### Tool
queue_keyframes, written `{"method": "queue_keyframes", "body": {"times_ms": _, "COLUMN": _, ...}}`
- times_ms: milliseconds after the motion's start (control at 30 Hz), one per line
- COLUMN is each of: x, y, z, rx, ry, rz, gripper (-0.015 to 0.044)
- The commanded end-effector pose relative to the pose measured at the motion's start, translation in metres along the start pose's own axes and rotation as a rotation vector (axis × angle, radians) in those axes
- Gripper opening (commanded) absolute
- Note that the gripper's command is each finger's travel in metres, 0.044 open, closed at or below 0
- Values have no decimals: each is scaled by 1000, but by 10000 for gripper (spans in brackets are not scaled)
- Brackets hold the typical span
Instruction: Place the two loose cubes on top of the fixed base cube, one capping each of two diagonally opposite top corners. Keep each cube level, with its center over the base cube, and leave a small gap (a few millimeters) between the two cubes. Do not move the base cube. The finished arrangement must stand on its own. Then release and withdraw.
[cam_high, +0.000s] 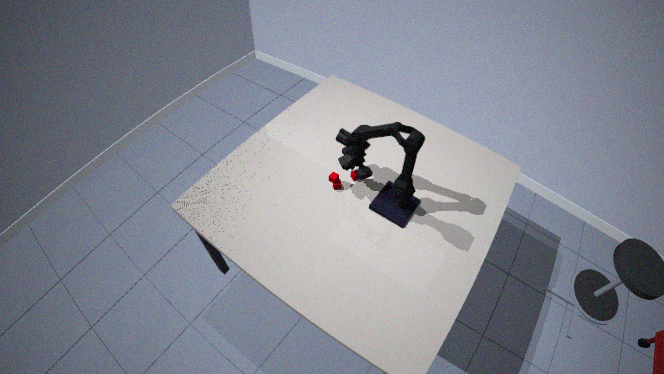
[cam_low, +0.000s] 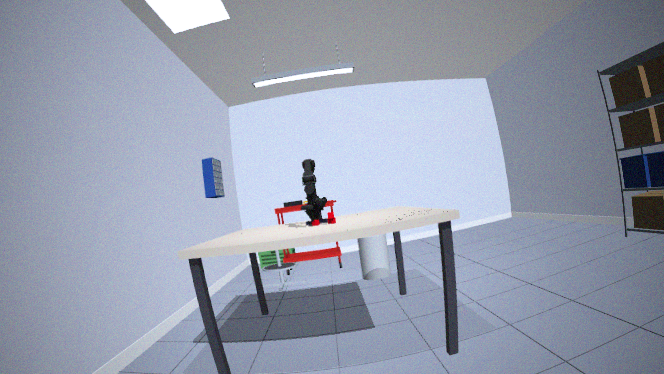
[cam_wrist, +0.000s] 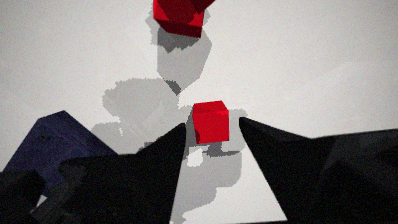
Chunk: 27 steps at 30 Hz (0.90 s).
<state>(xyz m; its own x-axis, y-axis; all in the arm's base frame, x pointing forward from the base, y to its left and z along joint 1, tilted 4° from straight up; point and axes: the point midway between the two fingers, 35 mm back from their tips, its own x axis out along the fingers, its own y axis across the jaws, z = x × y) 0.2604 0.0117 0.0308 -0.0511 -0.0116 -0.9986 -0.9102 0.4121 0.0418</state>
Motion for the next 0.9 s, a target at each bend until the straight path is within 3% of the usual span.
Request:
{"method": "queue_keyframes", "body": {"times_ms": 0, "x": 7, "y": 1, "z": -1, "rx": -5, "ry": 6, "rz": 1, "gripper": 265}}
{"method": "queue_keyframes", "body": {"times_ms": 133, "x": 11, "y": 1, "z": -1, "rx": -5, "ry": 6, "rz": 1, "gripper": 265}}
{"method": "queue_keyframes", "body": {"times_ms": 333, "x": 11, "y": 1, "z": -1, "rx": -5, "ry": 6, "rz": 1, "gripper": 107}}
{"method": "queue_keyframes", "body": {"times_ms": 867, "x": -24, "y": -4, "z": 1, "rx": -5, "ry": 6, "rz": 1, "gripper": 105}}
